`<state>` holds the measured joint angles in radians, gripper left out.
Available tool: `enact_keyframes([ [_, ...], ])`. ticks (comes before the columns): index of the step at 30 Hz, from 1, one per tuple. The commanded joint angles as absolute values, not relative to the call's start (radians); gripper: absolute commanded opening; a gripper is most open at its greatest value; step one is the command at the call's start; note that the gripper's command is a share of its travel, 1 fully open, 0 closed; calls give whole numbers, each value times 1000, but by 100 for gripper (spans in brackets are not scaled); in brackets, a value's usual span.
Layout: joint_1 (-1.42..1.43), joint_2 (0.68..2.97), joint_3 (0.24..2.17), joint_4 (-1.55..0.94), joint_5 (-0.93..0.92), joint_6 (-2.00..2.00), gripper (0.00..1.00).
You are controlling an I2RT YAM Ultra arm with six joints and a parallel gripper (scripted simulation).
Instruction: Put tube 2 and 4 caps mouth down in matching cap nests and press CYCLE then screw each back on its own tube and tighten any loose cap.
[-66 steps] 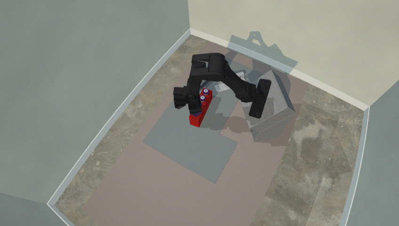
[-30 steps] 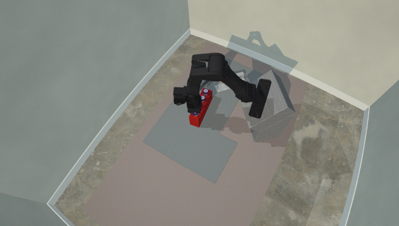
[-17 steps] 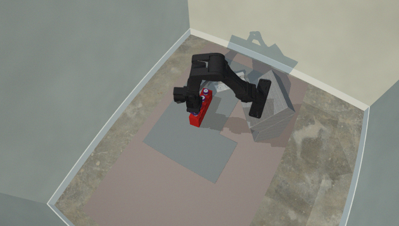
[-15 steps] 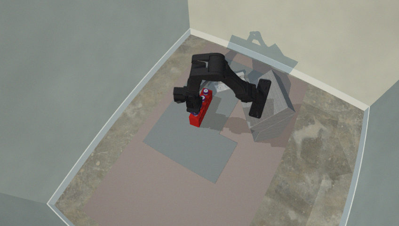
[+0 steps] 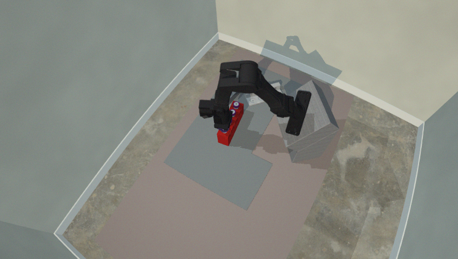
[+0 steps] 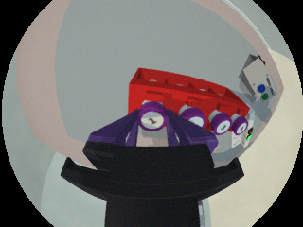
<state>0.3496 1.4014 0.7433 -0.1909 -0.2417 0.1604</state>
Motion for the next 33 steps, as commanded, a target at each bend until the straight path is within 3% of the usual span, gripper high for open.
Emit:
enact_keyframes([
  [1,348,1396,744,-192,-242,240,0],
  [16,348,1396,744,-192,-242,240,0],
  [17,348,1396,744,-192,-242,240,49],
  [33,336,1349,745,-242,-250,231,49],
])
